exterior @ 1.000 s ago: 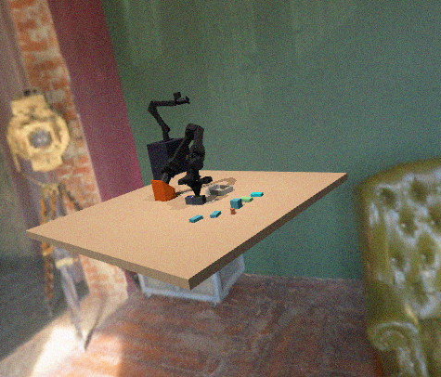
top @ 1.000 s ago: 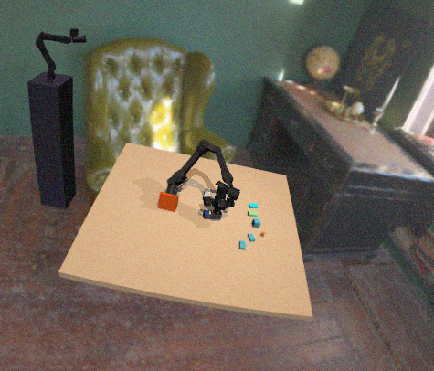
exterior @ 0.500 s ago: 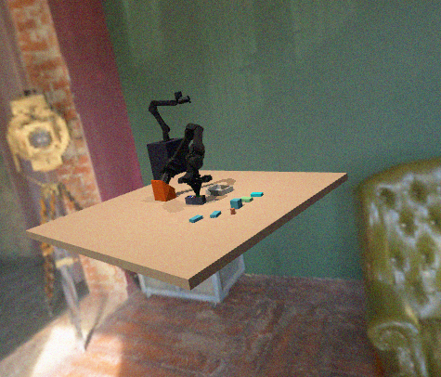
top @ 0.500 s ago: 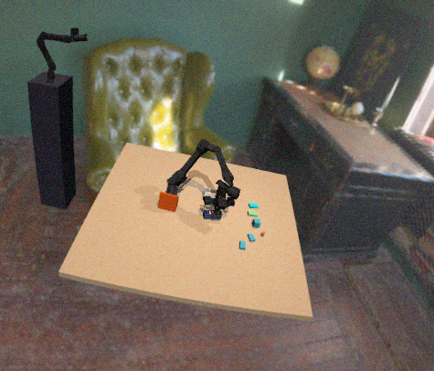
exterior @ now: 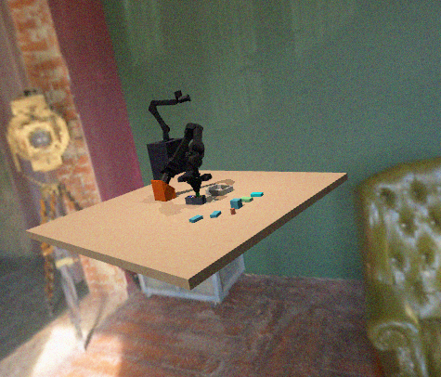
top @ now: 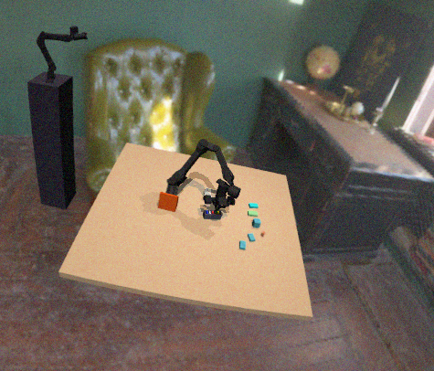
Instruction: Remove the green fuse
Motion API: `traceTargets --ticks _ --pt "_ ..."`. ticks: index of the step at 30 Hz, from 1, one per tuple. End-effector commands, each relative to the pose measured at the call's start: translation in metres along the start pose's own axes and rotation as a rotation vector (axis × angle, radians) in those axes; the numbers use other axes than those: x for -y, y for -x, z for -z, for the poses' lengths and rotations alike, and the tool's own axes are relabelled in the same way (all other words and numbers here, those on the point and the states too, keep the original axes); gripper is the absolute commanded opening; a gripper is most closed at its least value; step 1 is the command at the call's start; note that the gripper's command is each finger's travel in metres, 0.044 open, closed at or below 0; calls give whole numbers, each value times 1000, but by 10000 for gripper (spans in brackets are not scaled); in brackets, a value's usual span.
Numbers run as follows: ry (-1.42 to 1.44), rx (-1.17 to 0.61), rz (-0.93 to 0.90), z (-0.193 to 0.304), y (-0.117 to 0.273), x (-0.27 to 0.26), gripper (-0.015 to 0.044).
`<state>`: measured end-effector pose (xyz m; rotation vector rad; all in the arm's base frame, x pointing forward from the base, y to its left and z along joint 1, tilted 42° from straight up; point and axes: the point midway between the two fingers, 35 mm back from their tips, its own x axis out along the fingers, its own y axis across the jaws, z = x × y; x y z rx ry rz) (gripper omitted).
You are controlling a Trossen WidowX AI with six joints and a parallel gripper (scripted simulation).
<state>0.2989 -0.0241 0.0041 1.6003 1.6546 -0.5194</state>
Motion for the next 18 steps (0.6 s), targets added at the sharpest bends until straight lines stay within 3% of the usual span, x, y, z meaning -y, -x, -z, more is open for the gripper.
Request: traceTargets --ticks 1,18 --pt "6 3 3 0 2 0 0" --pt "4 2 3 0 10 1 0"
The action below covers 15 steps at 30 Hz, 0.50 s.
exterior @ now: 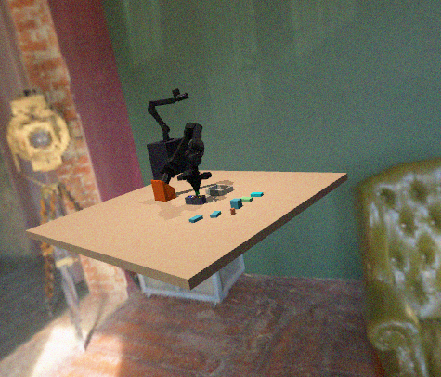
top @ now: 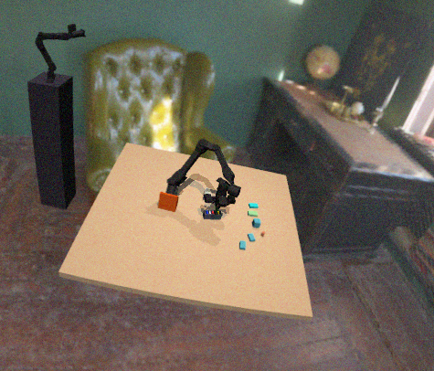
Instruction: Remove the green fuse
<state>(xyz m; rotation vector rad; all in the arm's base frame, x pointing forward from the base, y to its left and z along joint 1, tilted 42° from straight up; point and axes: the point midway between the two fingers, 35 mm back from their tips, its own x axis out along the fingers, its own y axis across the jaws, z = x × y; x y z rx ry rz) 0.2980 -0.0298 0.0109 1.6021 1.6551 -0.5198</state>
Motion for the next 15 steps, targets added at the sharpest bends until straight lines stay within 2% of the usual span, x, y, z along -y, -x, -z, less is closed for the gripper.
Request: traceTargets --ticks 1,15 --pt "6 3 3 0 2 0 0" --pt "5 3 3 0 16 0 0"
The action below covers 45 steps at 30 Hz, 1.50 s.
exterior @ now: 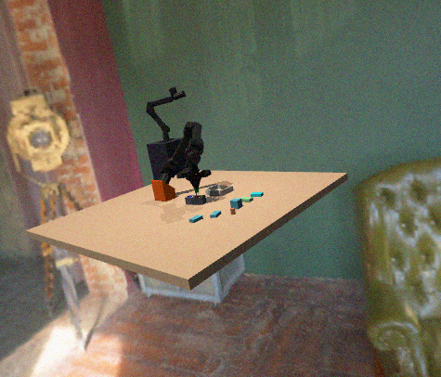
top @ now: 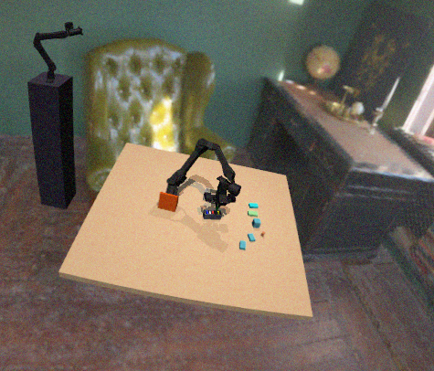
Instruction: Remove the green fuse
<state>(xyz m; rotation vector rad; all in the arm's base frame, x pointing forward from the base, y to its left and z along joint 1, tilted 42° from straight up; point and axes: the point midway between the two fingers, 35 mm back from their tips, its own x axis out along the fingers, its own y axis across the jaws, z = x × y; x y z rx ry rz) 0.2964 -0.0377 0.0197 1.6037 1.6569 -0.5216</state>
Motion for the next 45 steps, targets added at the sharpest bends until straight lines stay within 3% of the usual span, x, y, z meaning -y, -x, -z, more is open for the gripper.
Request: traceTargets --ticks 1,10,37,45 --pt "7 4 2 0 6 0 0" --pt "7 6 3 4 16 -2 0" --pt "7 -1 0 191 16 -28 0" --pt "7 -3 0 195 12 -28 0"
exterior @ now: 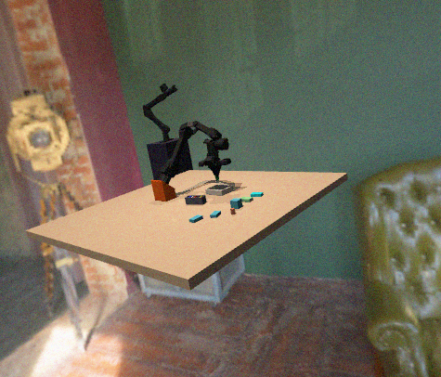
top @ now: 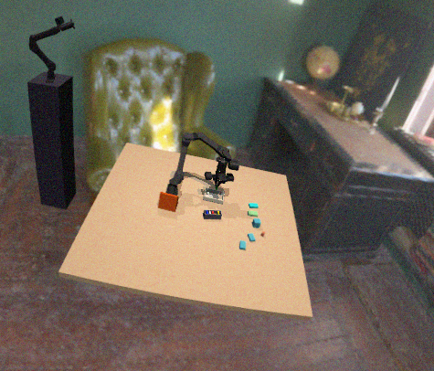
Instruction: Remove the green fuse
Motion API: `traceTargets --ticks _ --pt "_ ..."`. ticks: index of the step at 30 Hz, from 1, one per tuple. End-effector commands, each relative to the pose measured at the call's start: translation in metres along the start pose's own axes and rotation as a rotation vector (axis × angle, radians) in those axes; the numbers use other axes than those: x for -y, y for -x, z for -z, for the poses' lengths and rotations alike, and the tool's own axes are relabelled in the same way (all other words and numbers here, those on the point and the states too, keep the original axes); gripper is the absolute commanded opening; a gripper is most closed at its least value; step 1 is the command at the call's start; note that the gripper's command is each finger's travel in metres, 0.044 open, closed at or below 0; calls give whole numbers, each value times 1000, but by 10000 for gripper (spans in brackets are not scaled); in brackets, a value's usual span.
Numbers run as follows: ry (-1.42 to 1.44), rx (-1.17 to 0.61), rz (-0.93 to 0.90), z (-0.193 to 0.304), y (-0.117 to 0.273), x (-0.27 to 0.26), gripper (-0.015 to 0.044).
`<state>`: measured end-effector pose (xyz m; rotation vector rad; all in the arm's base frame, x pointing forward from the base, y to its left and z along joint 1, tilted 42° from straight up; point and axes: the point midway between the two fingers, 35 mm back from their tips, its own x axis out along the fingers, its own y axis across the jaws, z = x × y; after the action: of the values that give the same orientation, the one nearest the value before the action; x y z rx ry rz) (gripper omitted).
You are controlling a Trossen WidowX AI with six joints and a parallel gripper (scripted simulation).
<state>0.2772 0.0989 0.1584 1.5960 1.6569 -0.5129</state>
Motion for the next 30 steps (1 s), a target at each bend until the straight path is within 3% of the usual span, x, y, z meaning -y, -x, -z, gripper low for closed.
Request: traceTargets --ticks 1,24,30 --pt "-3 -4 0 2 -4 0 0" --pt "-3 -6 -1 3 -39 1 0" --pt "4 -9 -4 4 -35 0 157"
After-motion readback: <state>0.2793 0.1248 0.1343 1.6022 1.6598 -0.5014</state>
